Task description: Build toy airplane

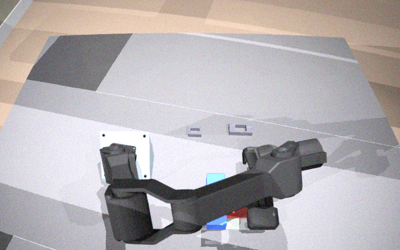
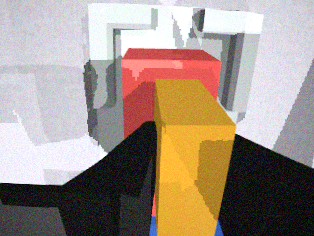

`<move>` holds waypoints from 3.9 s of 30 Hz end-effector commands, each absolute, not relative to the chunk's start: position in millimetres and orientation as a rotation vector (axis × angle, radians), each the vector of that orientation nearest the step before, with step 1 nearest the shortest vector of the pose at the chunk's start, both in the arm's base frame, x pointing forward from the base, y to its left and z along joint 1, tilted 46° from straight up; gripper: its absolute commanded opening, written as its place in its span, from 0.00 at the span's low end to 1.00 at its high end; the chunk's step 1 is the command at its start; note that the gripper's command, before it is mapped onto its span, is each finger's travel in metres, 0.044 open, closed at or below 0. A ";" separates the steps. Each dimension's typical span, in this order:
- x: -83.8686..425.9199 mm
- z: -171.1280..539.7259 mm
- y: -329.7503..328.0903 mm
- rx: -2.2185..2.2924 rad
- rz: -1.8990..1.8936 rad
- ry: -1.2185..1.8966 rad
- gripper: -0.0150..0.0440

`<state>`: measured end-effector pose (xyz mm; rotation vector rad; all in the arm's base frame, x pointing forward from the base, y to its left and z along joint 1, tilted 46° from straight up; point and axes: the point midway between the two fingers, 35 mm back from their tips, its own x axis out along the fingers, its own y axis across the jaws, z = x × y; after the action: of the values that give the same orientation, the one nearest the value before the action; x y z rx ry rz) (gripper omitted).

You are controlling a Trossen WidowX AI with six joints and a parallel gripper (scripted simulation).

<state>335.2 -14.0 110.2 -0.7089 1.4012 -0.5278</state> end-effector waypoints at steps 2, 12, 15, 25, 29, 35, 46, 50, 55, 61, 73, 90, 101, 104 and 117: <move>334.3 108.0 -16.5 -0.716 -0.532 1.406 0.36; 334.3 107.8 -16.5 -0.716 -0.532 1.406 0.36; 334.3 107.8 -16.5 -0.716 -0.532 1.406 0.36; 334.5 107.7 -16.5 -0.716 -0.532 1.406 0.36; 334.6 107.8 -16.6 -0.716 -0.532 1.406 0.36; 334.6 107.8 -16.6 -0.716 -0.532 1.406 0.36; 334.7 107.9 -16.5 -0.716 -0.532 1.406 0.36; 334.7 107.9 -16.5 -0.716 -0.532 1.406 0.36; 334.7 107.9 -16.5 -0.716 -0.532 1.406 0.36; 334.8 107.9 -16.6 -0.716 -0.532 1.406 0.36; 334.8 107.9 -16.6 -0.716 -0.532 1.406 0.36; 334.1 119.0 -4.7 -0.711 -0.530 1.405 0.36; 330.6 135.6 12.1 -0.715 -0.530 1.407 0.36; 330.6 135.9 12.1 -0.715 -0.530 1.407 0.36; 330.5 135.8 12.1 -0.715 -0.530 1.407 0.36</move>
<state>330.6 11.5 135.8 -0.7236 1.4055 -0.5309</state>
